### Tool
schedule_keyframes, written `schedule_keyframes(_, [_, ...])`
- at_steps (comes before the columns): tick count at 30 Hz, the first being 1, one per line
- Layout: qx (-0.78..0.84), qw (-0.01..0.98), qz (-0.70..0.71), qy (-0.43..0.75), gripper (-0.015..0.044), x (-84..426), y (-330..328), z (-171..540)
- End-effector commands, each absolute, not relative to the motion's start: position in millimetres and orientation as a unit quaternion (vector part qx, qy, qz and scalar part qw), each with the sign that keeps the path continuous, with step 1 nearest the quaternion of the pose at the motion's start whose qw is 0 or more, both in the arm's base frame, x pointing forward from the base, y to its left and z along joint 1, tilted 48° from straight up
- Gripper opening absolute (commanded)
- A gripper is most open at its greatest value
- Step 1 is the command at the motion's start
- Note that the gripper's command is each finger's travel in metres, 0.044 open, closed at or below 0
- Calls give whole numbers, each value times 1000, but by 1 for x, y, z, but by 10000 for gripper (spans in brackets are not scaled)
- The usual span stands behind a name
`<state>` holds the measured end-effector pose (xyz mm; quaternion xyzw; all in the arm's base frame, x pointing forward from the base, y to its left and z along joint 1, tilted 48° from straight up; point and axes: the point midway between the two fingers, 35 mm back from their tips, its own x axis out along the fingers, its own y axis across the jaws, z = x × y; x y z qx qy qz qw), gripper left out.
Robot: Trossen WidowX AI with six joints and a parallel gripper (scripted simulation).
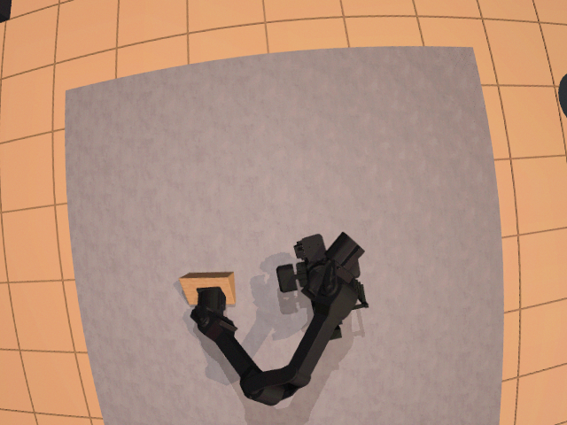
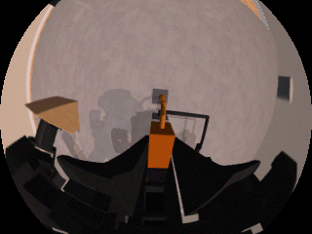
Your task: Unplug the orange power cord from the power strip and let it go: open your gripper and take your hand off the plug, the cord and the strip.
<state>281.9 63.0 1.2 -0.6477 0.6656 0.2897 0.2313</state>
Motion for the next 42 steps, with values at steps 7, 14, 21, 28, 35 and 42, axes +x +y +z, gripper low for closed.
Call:
schedule_keyframes(7, [-648, 232, 290, 665, 0, 282, 73, -8])
schedule_keyframes(14, [-648, 232, 291, 665, 0, 282, 81, -16])
schedule_keyframes(21, [-648, 232, 291, 664, 0, 281, 90, -23])
schedule_keyframes(28, [-648, 232, 292, 664, 0, 280, 99, -30])
schedule_keyframes(35, [-648, 232, 292, 664, 0, 278, 108, -37])
schedule_keyframes(42, [-648, 230, 291, 665, 184, 278, 102, -34])
